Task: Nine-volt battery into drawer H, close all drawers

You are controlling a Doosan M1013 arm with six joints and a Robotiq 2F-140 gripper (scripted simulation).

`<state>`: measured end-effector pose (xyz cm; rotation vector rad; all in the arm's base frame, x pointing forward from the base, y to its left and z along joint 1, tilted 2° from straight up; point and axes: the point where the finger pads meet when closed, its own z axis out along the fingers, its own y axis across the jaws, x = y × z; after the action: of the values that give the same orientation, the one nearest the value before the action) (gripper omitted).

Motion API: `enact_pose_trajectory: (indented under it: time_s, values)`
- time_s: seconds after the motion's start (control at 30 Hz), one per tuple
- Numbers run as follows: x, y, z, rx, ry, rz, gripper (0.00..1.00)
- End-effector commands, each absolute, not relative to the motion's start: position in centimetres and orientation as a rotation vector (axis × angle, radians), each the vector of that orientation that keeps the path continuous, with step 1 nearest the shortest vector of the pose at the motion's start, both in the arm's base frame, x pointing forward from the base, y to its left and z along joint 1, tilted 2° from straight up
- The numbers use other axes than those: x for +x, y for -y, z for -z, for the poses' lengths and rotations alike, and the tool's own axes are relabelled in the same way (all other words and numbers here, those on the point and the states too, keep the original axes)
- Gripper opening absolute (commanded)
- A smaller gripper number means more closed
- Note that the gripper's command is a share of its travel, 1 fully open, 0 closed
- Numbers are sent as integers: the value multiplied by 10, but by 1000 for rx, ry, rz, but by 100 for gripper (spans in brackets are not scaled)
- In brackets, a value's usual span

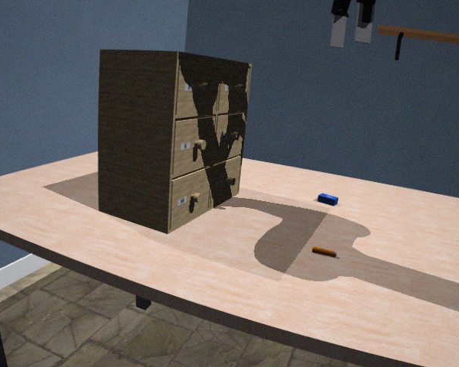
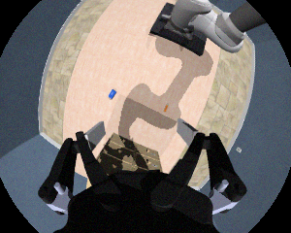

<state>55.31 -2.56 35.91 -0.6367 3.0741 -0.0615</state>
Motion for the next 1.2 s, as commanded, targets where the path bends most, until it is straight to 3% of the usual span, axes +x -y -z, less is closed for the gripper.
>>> enact_pose_trajectory:
  time_s: [0.0,0.5,1.17]
  values:
    - [560,23,-348,-1042,-2961,43,100]
    - [591,8,-286,-1951,-2486,70,100]
    - [610,-5,-237,-2983,-1152,77,100]
